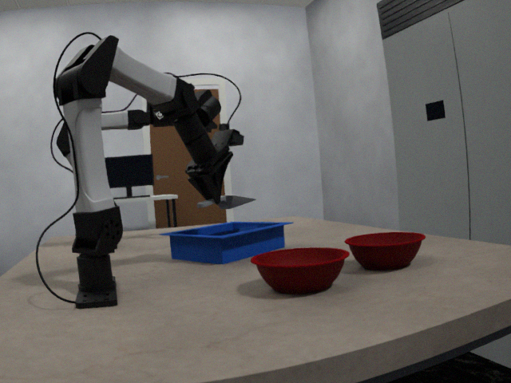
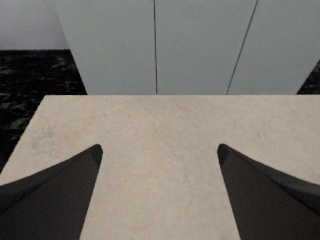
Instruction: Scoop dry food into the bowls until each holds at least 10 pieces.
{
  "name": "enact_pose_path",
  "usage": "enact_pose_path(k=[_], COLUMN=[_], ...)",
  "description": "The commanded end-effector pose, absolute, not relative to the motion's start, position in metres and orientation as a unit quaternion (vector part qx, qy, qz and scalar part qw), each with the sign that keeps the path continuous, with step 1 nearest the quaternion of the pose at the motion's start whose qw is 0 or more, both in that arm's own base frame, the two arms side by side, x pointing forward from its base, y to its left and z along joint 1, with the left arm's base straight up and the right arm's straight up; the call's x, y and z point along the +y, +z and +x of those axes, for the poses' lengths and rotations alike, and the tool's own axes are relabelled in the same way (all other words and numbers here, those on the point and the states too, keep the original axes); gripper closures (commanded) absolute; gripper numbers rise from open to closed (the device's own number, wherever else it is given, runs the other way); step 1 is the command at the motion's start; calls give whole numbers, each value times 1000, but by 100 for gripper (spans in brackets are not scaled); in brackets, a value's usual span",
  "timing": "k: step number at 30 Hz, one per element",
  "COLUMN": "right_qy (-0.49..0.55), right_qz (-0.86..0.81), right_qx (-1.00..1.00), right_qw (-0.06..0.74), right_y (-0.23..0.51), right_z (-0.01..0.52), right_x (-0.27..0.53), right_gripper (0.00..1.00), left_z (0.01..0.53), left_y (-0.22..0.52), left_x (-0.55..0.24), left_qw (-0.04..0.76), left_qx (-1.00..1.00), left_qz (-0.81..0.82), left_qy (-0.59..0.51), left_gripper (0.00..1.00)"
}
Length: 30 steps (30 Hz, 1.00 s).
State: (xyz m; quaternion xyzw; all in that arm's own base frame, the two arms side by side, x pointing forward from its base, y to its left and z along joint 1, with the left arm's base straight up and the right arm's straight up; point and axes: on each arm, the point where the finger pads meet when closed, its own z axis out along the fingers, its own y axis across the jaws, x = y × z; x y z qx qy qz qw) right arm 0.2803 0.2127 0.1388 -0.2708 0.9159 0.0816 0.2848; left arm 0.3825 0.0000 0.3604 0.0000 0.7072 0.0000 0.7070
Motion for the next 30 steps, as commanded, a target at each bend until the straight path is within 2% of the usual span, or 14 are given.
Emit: enact_pose_path(k=[1,7,12,15,27,30], right_qy=[86,38,30,-3,-73,-111], right_qz=[-269,-171,-117,-71,93,137], right_qx=[912,946,949,962,958,955], right_qw=[296,273,290,265,263,239], right_y=[147,135,149,130,126,109], right_z=[283,279,289,280,288,279], right_x=[215,176,166,143,90,68], right_gripper=[100,100,100,100,100,100], left_z=[380,380,380,380,380,380], left_y=[380,380,380,380,380,380], left_x=[0,0,0,0,0,0], left_qw=[725,725,725,725,725,725], left_qx=[689,689,689,689,689,689], left_qz=[0,0,0,0,0,0], left_qy=[-1,-1,-1,-1,-1,-1], left_gripper=[0,0,0,0,0,0])
